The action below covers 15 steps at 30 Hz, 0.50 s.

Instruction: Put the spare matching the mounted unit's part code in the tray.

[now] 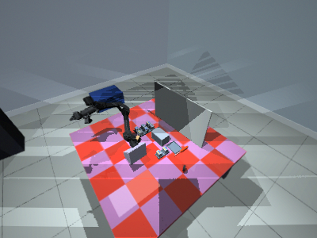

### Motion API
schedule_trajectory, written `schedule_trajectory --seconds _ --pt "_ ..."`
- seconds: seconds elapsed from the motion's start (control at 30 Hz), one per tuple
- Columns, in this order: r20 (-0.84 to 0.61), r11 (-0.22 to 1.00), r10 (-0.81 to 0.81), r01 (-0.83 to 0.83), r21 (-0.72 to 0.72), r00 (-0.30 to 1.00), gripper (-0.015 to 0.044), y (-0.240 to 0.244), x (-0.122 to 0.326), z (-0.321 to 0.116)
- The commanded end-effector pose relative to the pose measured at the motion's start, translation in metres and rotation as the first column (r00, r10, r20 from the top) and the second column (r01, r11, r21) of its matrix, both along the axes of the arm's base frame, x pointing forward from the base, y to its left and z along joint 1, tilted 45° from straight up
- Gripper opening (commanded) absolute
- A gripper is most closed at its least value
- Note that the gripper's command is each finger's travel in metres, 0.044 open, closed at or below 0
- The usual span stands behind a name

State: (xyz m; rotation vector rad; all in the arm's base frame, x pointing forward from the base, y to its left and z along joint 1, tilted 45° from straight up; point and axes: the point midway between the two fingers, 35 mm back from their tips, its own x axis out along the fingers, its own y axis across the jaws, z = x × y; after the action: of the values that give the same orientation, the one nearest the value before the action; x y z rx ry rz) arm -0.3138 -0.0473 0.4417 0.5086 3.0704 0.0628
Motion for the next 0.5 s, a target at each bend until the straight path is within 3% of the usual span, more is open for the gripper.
schedule_trajectory --seconds 0.0,0.2,0.33,0.47 --pt "0.000 1.000 0.000 0.000 0.000 1.000 0.0426 0.000 0.000 0.000" --pt "0.006 1.000 0.008 -0.008 0.009 1.000 0.0440 -0.002 0.000 -0.001" --pt "0.125 0.964 0.169 -0.191 0.188 0.978 0.0440 -0.051 -0.005 -0.013" --pt "0.268 0.828 0.332 -0.415 0.377 0.905 0.0440 -0.111 0.001 -0.031"
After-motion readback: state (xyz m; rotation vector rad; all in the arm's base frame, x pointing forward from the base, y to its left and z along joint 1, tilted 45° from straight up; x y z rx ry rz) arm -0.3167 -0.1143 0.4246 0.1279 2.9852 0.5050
